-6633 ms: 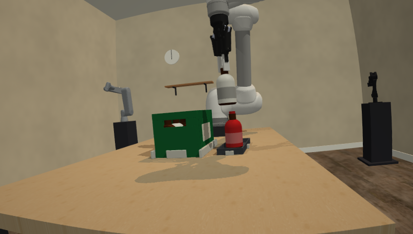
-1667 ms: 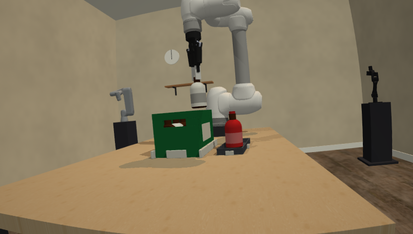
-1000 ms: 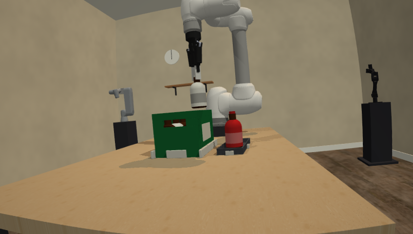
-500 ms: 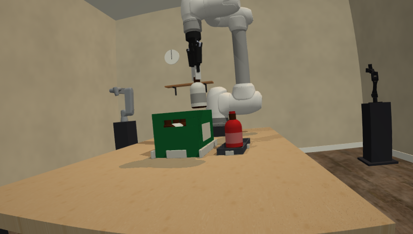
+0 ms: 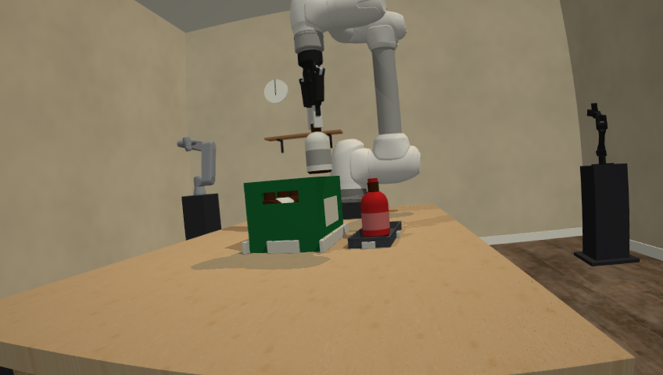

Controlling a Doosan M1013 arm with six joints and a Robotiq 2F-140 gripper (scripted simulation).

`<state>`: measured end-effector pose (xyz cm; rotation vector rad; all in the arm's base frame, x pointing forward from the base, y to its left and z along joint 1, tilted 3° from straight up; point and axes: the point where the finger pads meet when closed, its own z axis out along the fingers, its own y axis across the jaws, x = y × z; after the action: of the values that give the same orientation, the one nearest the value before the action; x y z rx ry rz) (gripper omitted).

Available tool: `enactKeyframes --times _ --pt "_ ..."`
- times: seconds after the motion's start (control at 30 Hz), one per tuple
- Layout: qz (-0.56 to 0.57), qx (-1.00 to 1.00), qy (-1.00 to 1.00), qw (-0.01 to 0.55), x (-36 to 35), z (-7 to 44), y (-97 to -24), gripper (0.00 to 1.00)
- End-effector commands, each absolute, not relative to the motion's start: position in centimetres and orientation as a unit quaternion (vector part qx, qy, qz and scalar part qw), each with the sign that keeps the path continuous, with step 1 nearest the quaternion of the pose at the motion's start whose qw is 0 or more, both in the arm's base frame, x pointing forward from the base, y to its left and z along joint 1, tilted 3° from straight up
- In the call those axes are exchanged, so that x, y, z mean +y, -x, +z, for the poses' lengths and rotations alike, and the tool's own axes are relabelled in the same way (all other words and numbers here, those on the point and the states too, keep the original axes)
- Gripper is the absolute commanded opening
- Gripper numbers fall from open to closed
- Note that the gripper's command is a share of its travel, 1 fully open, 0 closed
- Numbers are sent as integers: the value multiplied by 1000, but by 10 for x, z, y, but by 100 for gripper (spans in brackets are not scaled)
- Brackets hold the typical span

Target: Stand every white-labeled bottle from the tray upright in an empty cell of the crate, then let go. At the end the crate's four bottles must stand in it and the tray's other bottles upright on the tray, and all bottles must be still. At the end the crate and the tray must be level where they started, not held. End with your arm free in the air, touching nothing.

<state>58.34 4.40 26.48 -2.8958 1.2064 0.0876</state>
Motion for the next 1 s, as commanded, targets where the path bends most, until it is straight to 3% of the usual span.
enactKeyframes --times 0.0,0.97 --pt "28 384 923 2 44 264 -583 0" --pt "28 384 923 2 45 240 -582 0"
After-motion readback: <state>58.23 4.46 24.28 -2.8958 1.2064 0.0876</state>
